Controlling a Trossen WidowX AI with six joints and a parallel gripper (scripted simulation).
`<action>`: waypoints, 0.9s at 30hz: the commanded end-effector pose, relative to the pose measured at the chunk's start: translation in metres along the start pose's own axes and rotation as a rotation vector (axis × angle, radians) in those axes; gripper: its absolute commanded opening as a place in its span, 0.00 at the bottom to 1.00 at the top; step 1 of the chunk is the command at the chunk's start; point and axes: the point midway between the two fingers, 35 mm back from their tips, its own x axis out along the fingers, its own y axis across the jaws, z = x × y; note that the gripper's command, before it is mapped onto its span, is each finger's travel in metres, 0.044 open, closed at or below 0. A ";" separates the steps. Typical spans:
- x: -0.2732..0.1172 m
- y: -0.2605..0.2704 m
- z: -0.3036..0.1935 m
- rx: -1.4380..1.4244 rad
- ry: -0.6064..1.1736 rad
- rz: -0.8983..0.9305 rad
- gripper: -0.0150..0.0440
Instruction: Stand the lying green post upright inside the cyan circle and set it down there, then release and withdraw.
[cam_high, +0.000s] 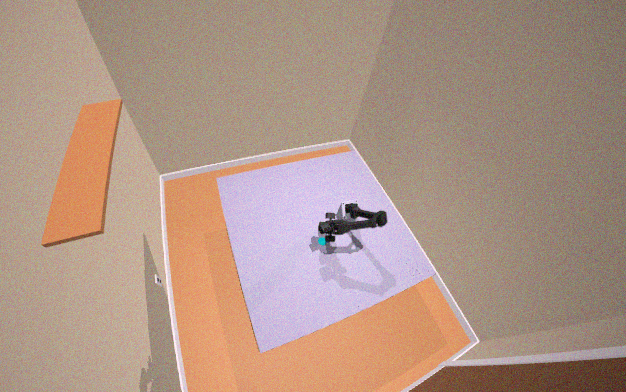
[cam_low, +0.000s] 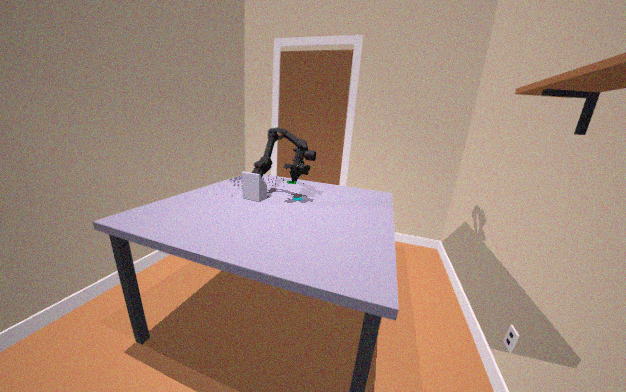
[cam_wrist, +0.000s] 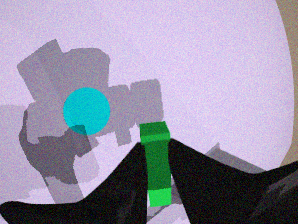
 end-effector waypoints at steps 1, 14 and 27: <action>0.002 -0.002 -0.002 0.002 -0.017 -0.024 0.29; 0.007 -0.005 -0.003 -0.004 -0.069 -0.088 0.29; 0.012 -0.007 -0.003 -0.009 -0.130 -0.145 0.29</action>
